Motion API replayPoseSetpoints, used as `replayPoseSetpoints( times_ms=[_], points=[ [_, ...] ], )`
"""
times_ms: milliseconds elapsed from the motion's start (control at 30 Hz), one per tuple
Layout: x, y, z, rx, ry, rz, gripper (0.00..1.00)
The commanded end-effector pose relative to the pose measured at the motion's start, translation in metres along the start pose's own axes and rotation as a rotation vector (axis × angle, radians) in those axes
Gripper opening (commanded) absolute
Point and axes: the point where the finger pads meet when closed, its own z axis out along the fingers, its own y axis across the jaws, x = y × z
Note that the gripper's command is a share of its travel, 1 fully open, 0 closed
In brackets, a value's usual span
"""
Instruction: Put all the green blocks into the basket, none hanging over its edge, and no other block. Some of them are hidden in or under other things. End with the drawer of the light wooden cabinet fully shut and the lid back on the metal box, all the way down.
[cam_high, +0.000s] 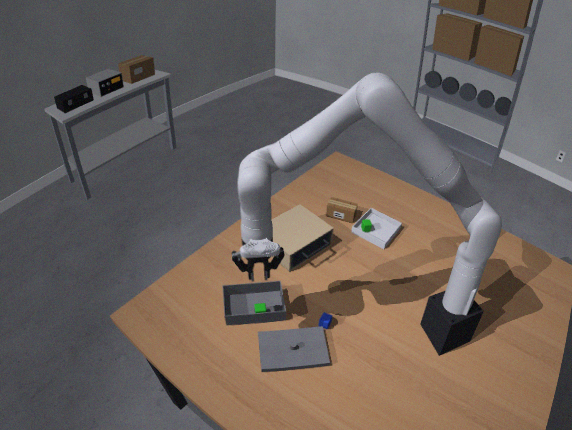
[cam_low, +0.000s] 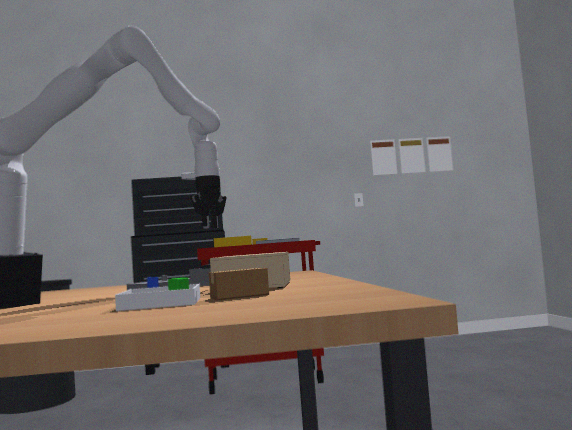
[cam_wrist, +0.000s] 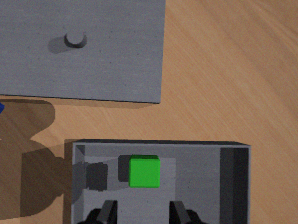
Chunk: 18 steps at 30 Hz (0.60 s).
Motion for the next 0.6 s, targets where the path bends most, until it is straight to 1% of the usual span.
replayPoseSetpoints(
  times_ms=[0,67,100,567],
  points=[
    [-0.0002,0.0007,-0.0011,-0.002,0.000,0.001,0.40],
    [-0.0002,0.0007,-0.0011,-0.002,0.000,0.001,0.40],
    [-0.0002,0.0007,-0.0011,-0.002,0.000,0.001,0.63],
    [-0.0002,0.0007,-0.0011,-0.002,0.000,0.001,0.63]
  ],
)
